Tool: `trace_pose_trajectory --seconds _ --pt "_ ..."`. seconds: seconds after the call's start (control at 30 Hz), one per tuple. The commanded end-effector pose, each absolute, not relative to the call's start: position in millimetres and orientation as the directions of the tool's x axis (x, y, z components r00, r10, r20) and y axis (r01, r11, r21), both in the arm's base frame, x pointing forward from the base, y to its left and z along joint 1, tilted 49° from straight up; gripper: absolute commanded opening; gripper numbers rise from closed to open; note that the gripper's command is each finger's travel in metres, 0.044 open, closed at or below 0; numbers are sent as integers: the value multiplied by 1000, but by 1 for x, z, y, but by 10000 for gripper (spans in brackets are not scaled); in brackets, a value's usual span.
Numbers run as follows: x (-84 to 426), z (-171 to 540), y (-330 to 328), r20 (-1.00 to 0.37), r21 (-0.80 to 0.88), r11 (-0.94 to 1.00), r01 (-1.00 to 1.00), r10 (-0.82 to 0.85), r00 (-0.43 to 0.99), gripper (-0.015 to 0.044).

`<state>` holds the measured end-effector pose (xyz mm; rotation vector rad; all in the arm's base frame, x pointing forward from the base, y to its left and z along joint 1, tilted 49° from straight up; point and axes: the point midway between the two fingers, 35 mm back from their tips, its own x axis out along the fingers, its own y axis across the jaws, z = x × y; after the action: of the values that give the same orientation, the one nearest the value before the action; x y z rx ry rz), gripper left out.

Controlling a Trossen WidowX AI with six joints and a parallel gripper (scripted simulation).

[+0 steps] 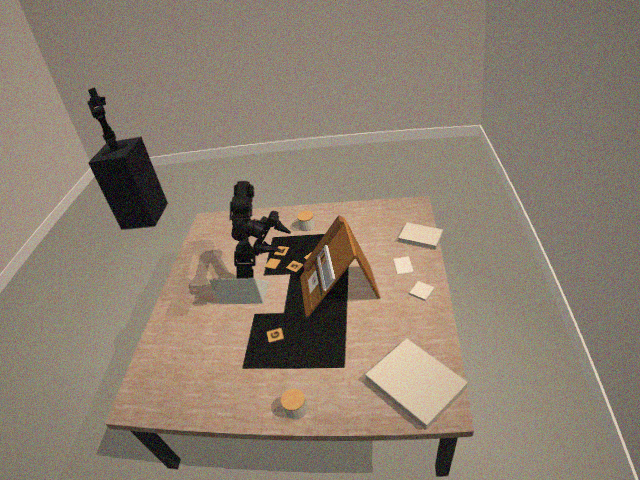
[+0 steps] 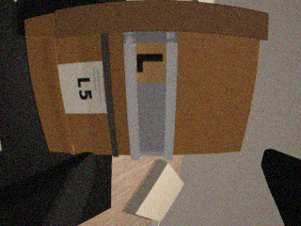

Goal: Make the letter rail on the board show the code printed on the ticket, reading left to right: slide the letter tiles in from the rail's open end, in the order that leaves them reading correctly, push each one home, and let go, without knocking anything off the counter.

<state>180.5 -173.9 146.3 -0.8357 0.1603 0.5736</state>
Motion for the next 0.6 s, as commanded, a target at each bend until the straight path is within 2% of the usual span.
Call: trace_pose_trajectory --seconds 0.0,0.17,0.23,0.3,0.57 --pt "180 147 -173 -346 -665 527 -530 412 843 440" --pt "180 147 -173 -346 -665 527 -530 412 843 440" --pt "184 147 -166 -355 -665 503 -552 437 826 387" --pt "196 146 -145 -381 -666 434 -607 503 776 340" --pt "223 142 -52 -489 -663 87 -744 702 518 340"
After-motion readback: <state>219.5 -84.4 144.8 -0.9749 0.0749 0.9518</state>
